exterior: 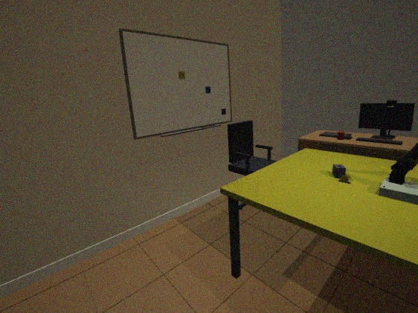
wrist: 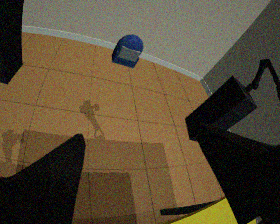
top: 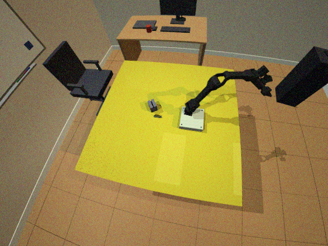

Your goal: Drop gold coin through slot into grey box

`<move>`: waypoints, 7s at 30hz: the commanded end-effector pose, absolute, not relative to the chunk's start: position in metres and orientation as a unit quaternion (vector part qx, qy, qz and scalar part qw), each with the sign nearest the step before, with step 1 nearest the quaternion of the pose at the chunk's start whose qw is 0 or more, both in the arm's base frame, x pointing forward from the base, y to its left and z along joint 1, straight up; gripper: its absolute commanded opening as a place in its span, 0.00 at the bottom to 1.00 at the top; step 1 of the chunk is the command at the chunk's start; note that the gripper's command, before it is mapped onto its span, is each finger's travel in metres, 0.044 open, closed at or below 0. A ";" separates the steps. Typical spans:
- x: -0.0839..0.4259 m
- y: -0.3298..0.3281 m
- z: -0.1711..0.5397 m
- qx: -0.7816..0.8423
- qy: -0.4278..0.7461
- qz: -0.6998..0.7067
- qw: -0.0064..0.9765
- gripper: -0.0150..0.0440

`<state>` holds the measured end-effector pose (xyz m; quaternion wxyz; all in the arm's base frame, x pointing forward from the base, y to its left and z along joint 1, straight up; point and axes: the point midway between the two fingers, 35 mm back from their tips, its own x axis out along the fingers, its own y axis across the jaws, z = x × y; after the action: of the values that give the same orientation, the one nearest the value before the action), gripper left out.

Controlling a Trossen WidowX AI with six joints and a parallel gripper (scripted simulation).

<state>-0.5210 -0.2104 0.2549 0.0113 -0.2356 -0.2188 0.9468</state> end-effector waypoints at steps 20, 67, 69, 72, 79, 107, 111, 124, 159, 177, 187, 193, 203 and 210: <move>-0.313 -0.414 0.230 -0.247 -0.260 0.895 -0.264 0.53; 0.331 -0.109 0.126 -0.103 -0.599 0.200 -0.768 0.53; 0.330 -0.075 0.122 -0.086 -0.615 0.162 -0.767 0.53; 0.321 -0.023 0.117 -0.056 -0.638 0.104 -0.761 0.53; 0.269 0.082 0.106 0.028 -0.686 -0.026 -0.726 0.53; 0.259 0.100 0.044 0.047 -0.695 -0.051 -0.716 0.53; 0.259 0.101 0.037 0.047 -0.695 -0.051 -0.716 0.53; 0.260 0.101 0.016 0.047 -0.695 -0.051 -0.716 0.53; 0.262 0.101 0.016 0.047 -0.695 -0.051 -0.716 0.25; 0.262 0.101 0.061 0.047 -0.695 -0.051 -0.716 0.25; 0.259 0.100 0.086 0.047 -0.695 -0.051 -0.716 0.25; 0.258 0.099 0.095 0.045 -0.695 -0.049 -0.716 0.25; 0.258 0.098 0.096 -0.069 -0.694 0.062 -0.714 0.25; 0.258 0.097 0.096 -0.154 -0.682 0.144 -0.701 0.25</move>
<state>0.2582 0.0973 0.0952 -0.7079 -0.1183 -0.6873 0.1117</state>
